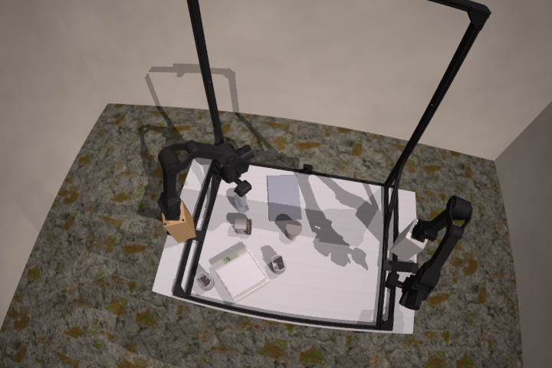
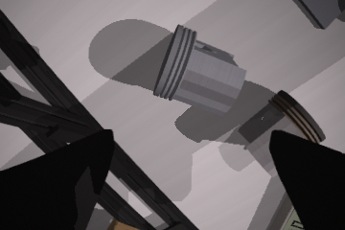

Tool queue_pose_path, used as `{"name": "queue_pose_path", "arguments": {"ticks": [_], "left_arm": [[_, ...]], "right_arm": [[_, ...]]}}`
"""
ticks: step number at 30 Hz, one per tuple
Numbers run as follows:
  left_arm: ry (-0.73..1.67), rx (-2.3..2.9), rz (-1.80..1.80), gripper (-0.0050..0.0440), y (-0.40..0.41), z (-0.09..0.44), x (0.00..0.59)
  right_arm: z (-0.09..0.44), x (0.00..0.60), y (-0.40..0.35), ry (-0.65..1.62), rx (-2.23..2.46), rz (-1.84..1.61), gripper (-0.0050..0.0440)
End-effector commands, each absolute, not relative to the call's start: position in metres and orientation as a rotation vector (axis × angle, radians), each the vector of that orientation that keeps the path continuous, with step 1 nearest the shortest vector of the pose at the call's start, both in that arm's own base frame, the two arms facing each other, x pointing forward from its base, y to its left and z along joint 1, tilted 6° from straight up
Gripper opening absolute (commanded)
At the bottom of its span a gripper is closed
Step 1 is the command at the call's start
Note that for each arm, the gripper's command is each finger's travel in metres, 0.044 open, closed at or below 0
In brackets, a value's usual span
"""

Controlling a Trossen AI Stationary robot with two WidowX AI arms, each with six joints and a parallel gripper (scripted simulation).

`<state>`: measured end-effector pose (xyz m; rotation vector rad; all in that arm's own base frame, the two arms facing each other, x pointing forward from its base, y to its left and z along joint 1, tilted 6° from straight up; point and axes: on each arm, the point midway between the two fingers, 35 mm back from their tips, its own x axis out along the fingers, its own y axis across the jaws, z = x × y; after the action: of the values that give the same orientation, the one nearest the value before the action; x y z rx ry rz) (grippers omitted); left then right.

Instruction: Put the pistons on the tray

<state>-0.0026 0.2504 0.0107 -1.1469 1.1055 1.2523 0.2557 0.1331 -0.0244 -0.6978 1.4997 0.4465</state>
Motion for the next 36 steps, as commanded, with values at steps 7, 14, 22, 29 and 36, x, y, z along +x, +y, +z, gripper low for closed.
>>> {"name": "queue_pose_path", "arguments": {"ticks": [7,14,22,29,36], "left_arm": [[1.106,-1.146,1.248,0.044,0.2503,0.0108,-0.0023],[1.106,-1.146,1.248,0.044,0.2503,0.0108,-0.0023],[1.106,-1.146,1.248,0.044,0.2503,0.0108,-0.0023],[1.106,-1.146,1.248,0.044,0.2503,0.0108,-0.0023],[1.106,-1.146,1.248,0.044,0.2503,0.0108,-0.0023]], "right_arm": [[-0.0257,0.2556,0.1331,1.466,-0.897,0.577,0.0378],[-0.0257,0.2556,0.1331,1.421,-1.066,0.693,0.0378],[-0.0257,0.2556,0.1331,1.373,-1.21,0.791,0.0378],[-0.0257,0.2556,0.1331,1.307,-1.376,0.905,0.0378],[-0.0257,0.2556,0.1331,1.253,-1.493,0.986,0.0378]]}}
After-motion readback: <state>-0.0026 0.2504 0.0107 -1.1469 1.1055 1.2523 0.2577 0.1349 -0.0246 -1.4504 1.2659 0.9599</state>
